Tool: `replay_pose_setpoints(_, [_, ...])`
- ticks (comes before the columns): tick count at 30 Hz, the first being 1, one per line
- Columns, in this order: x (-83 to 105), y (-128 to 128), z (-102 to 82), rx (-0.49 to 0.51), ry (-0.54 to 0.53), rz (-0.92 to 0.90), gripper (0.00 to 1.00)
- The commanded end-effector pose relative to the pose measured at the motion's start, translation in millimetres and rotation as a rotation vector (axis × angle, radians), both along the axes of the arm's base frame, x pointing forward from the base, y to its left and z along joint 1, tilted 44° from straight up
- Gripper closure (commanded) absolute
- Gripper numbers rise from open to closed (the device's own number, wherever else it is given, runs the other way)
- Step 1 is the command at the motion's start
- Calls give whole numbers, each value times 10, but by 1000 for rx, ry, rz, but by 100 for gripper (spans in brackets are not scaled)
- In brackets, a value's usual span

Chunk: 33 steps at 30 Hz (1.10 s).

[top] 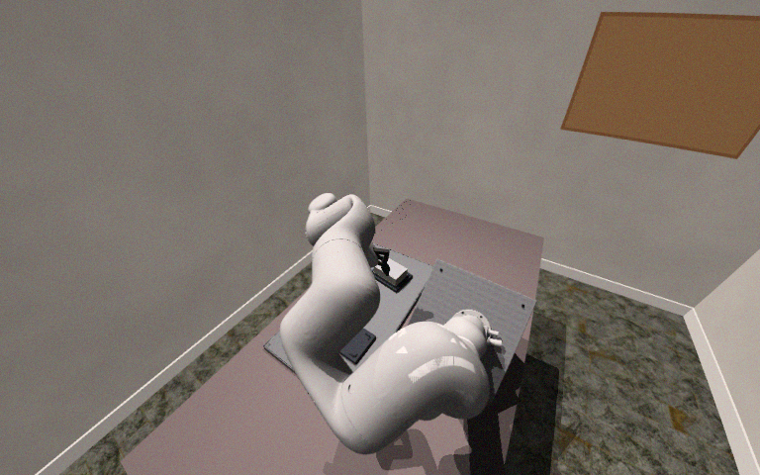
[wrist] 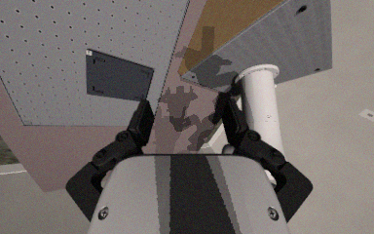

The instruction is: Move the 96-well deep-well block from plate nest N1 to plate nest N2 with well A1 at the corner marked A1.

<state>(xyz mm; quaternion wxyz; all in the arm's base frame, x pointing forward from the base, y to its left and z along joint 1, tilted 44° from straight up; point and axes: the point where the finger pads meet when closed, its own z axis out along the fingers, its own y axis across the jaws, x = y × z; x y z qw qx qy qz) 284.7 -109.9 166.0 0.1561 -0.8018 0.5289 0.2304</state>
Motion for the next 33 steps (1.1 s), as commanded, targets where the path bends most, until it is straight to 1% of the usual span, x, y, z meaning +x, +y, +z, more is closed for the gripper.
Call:
replay_pose_setpoints(1, [123, -53, -103, 47, -58, 50, 0])
replay_pose_setpoints(2, [156, -68, -137, 48, -61, 52, 0])
replay_pose_setpoints(4, [219, -98, -210, 80, -107, 88, 0])
replay_pose_setpoints(5, [250, -112, -246, 81, -108, 89, 0])
replay_pose_setpoints(8, [259, -117, -256, 81, -108, 89, 0])
replay_pose_setpoints(13, [400, -195, -447, 138, -205, 158, 0])
replay_pose_setpoints(15, [439, -217, -505, 138, -205, 158, 0])
replay_pose_setpoints(17, [488, -249, -587, 162, -255, 191, 0])
replay_pose_setpoints(18, [513, -265, -627, 162, -255, 191, 0])
replay_pose_setpoints(19, [521, -270, -640, 162, -255, 191, 0])
replay_pose_setpoints(21, [565, -302, -724, 184, -305, 222, 0])
replay_pose_setpoints(22, [588, -318, -766, 183, -305, 222, 0])
replay_pose_setpoints(25, [596, -324, -782, 183, -305, 222, 0])
replay_pose_setpoints(27, [636, -355, -868, 202, -355, 253, 0])
replay_pose_setpoints(29, [664, -378, -930, 202, -355, 253, 0])
replay_pose_setpoints(31, [698, -409, -1019, 217, -405, 282, 0])
replay_pose_setpoints(33, [724, -433, -1085, 217, -405, 282, 0])
